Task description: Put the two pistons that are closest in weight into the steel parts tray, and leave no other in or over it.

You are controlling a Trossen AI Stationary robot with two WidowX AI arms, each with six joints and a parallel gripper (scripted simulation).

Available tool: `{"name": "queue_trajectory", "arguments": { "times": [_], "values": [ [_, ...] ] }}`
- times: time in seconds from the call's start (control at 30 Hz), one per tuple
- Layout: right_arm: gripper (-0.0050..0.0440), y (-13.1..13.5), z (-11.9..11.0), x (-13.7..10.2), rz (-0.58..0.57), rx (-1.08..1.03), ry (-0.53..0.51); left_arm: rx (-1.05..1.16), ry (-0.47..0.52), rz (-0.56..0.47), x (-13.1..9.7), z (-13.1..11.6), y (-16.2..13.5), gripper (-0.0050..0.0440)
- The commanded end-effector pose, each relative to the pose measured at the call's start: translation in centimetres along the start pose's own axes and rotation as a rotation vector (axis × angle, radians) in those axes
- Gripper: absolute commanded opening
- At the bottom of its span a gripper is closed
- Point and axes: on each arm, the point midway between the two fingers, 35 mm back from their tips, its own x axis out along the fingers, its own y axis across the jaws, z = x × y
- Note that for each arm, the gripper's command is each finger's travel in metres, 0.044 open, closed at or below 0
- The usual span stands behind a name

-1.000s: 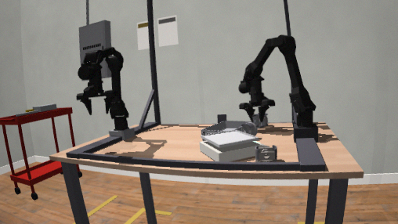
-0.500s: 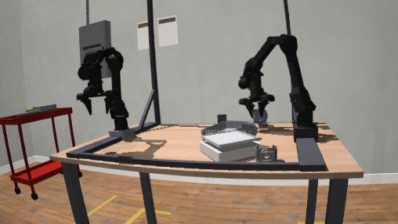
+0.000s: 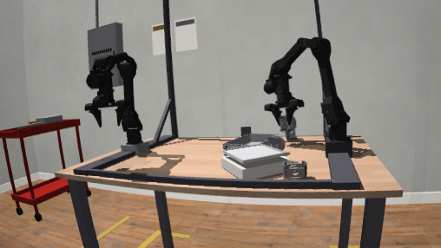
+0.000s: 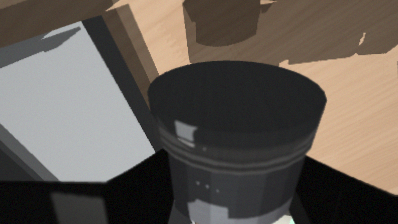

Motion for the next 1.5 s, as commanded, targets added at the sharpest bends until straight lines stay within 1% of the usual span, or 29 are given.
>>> {"name": "queue_trajectory", "arguments": {
  "times": [0.0, 0.17, 0.2, 0.23, 0.47, 0.53, 1.03, 1.1, 1.47],
  "values": [
    [0.0400, 0.0, 0.5, -0.8, 0.002, 0.001, -0.032, -0.013, -0.005, 0.062, -2.2, -0.5, 0.5, 0.0158],
    [0.0400, 0.0, 0.5, -0.8, 0.002, 0.001, -0.032, -0.023, -0.004, 0.066, -2.7, -0.7, 0.5, 0.0158],
    [0.0400, 0.0, 0.5, -0.8, 0.002, 0.001, -0.032, -0.052, -0.007, 0.063, -2.6, -1.1, 0.2, 0.0158],
    [0.0400, 0.0, 0.5, -0.8, 0.002, 0.001, -0.032, -0.074, -0.007, 0.039, -2.0, -1.5, -0.5, 0.0158],
    [0.0400, 0.0, 0.5, -0.8, 0.002, 0.001, -0.032, -0.259, -0.029, 0.020, -1.7, -4.5, -2.3, 0.0158],
    [0.0400, 0.0, 0.5, -0.8, 0.002, 0.001, -0.032, -0.259, -0.029, 0.020, -1.7, -4.5, -2.3, 0.0158],
    [0.0400, 0.0, 0.5, -0.8, 0.002, 0.001, -0.032, -0.657, -0.069, -0.007, -1.3, -11.0, -5.8, 0.0158],
    [0.0400, 0.0, 0.5, -0.8, 0.002, 0.001, -0.032, -0.657, -0.069, -0.007, -1.3, -11.0, -5.8, 0.0158],
    [0.0400, 0.0, 0.5, -0.8, 0.002, 0.001, -0.032, -0.951, -0.094, -0.022, -1.2, -16.0, -8.3, 0.0158]
  ]
}}
